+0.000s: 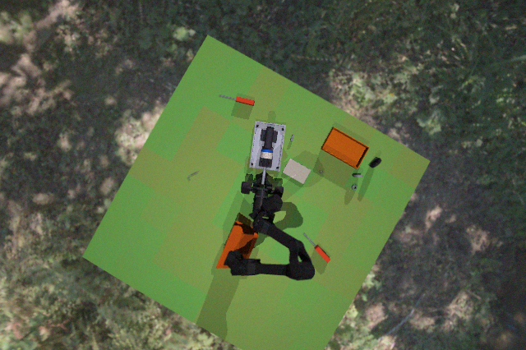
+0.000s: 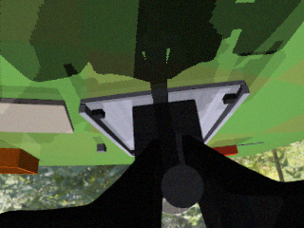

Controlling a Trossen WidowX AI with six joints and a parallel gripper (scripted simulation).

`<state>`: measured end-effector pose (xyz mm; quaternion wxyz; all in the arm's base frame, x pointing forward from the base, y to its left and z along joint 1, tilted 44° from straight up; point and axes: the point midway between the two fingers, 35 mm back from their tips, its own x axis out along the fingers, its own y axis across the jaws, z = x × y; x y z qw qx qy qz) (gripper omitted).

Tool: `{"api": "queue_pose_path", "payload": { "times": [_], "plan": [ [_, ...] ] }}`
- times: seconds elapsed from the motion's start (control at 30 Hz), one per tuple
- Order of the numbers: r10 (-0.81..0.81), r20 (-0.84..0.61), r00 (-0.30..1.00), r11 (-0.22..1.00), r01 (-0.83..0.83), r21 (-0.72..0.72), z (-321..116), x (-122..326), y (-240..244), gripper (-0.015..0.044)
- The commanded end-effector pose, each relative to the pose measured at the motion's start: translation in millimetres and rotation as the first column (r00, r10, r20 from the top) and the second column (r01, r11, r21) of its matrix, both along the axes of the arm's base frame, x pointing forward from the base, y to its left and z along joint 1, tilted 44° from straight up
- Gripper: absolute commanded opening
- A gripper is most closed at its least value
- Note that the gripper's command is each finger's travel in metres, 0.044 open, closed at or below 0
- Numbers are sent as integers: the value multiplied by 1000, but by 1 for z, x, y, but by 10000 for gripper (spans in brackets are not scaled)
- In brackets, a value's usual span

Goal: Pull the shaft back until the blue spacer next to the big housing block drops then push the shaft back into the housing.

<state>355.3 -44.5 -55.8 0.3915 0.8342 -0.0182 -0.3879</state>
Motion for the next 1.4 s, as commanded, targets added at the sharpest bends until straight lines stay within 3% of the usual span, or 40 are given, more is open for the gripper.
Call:
{"api": "queue_pose_path", "payload": {
  "times": [0.0, 1.37],
  "plan": [
    [0, -1, 1000, 1000, 0, -3, 1, -1, -1, 0],
    [0, -1, 1000, 1000, 0, -4, 1, -5, -2, 0]
  ]
}}
